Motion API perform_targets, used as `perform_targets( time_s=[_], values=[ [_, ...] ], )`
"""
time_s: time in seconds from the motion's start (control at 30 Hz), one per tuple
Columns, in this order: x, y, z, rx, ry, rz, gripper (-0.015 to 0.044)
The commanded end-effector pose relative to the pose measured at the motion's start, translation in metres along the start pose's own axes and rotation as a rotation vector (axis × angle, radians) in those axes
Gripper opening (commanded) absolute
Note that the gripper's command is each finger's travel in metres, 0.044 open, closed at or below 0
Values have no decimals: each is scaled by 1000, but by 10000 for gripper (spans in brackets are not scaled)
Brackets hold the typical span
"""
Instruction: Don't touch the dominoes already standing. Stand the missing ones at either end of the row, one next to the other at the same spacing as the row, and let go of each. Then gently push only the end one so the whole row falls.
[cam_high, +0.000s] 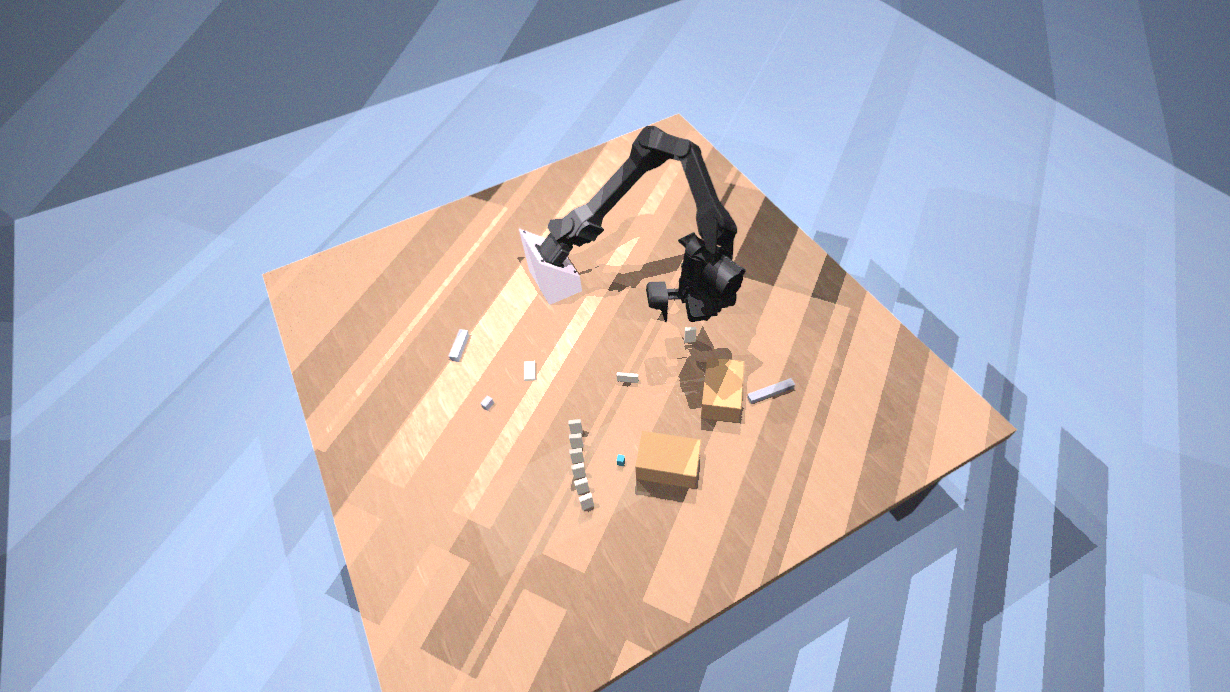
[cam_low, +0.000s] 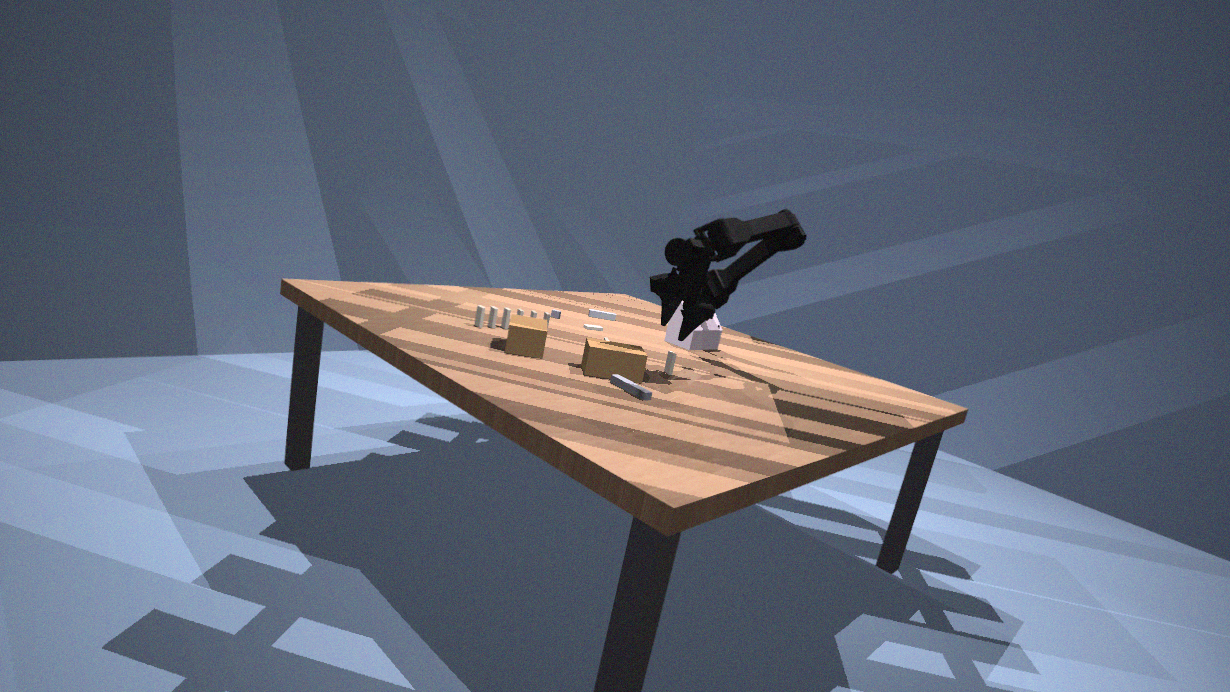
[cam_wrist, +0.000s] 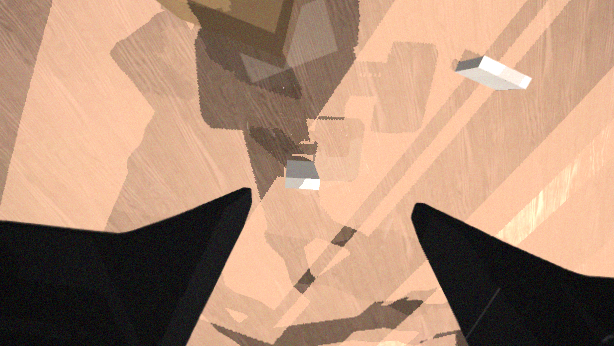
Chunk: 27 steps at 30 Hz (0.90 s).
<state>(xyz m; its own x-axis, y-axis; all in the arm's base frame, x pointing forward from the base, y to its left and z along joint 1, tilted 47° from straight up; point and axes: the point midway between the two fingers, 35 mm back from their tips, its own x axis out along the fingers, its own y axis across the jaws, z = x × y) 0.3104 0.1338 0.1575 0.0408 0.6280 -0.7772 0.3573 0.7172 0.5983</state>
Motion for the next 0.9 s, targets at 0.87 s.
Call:
perform_targets(
  time_s=[0.87],
  values=[
    [60,17,-9,13,83,116,440]
  ],
)
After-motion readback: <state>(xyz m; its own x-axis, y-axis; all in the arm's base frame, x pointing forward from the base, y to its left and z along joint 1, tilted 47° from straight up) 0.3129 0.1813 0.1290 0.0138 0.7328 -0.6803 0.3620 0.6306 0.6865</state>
